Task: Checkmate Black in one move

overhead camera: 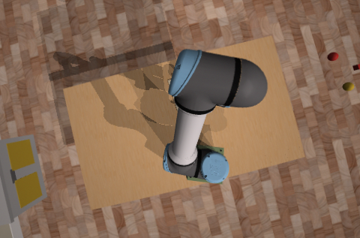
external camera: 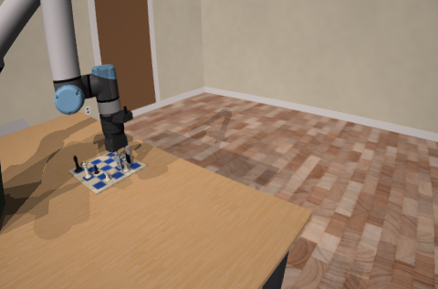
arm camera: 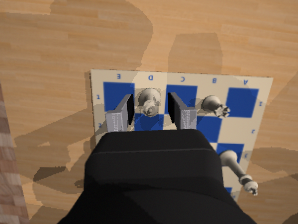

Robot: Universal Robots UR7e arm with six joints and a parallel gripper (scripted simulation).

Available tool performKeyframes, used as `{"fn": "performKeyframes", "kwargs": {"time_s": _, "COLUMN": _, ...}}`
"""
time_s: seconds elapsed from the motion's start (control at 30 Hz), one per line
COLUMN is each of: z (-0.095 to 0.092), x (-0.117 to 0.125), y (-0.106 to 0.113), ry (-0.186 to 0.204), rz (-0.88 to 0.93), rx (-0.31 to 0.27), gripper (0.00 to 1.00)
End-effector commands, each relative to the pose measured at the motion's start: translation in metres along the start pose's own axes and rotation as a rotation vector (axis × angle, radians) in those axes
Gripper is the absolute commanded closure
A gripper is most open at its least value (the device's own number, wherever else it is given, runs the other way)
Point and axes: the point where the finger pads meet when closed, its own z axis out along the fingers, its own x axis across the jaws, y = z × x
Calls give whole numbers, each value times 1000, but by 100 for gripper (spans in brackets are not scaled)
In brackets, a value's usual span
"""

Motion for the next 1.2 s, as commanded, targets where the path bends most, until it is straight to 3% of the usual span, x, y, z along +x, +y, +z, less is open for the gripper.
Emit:
{"fn": "performKeyframes", "kwargs": {"time_s": 0.0, "z": 0, "x": -1, "y": 0, "ry": -2, "rz": 0, "rx": 1, "gripper": 21}}
{"fn": "performKeyframes", "kwargs": {"time_s": 1.03, "z": 0, "x": -1, "y": 0, "ry": -2, "rz": 0, "rx": 1, "gripper": 21}}
{"fn": "performKeyframes", "kwargs": {"time_s": 1.07, "z": 0, "x": -1, "y": 0, "ry": -2, "rz": 0, "rx": 1, "gripper": 100}}
{"fn": "performKeyframes", "kwargs": {"time_s": 1.17, "z": 0, "x": -1, "y": 0, "ry": -2, "rz": 0, "rx": 1, "gripper": 100}}
